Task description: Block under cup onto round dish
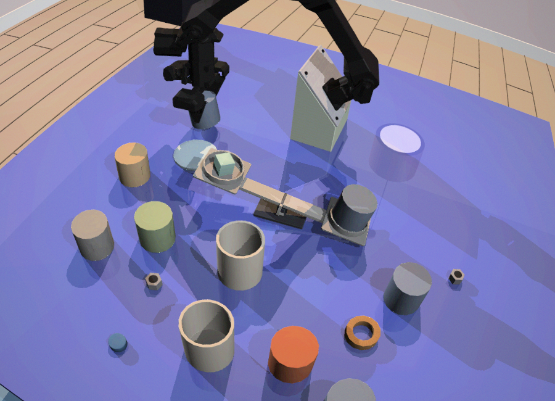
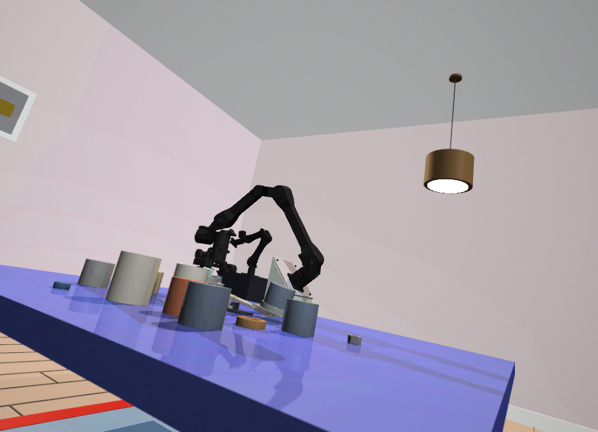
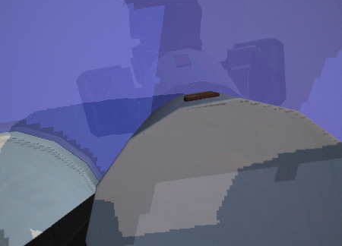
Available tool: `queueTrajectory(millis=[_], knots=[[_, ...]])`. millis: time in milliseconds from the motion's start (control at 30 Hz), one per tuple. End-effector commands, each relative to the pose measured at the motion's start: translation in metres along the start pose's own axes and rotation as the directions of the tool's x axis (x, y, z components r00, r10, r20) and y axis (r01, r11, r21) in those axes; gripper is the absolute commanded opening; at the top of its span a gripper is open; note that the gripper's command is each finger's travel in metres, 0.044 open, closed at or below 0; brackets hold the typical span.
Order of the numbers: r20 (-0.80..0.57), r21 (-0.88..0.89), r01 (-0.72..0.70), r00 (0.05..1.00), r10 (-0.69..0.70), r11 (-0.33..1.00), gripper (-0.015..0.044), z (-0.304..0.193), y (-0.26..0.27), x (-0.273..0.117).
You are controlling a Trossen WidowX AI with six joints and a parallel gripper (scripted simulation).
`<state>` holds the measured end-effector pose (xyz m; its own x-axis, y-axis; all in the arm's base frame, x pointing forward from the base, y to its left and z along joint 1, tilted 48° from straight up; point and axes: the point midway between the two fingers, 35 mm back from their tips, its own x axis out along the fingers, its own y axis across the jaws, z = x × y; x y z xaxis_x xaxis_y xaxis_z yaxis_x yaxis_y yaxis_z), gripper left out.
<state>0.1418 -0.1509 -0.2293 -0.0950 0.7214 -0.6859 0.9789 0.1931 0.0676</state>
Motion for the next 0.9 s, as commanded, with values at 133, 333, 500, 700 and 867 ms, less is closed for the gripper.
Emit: queueTrajectory(millis=[133, 333, 500, 700, 867], knots=[[0.012, 0.0, -0.009, 1.0, 0.009, 1.0, 0.0, 0.002, 0.002, 0.006], [0.011, 0.0, -0.009, 1.0, 0.009, 1.0, 0.0, 0.002, 0.002, 0.016], [0.012, -0.002, -0.004, 1.0, 0.004, 1.0, 0.0053, 0.002, 0.001, 0.014], [0.012, -0.002, -0.004, 1.0, 0.004, 1.0, 0.021, 0.002, 0.001, 0.014], [0.012, -0.002, -0.004, 1.0, 0.004, 1.0, 0.0341, 0.002, 0.001, 0.014]])
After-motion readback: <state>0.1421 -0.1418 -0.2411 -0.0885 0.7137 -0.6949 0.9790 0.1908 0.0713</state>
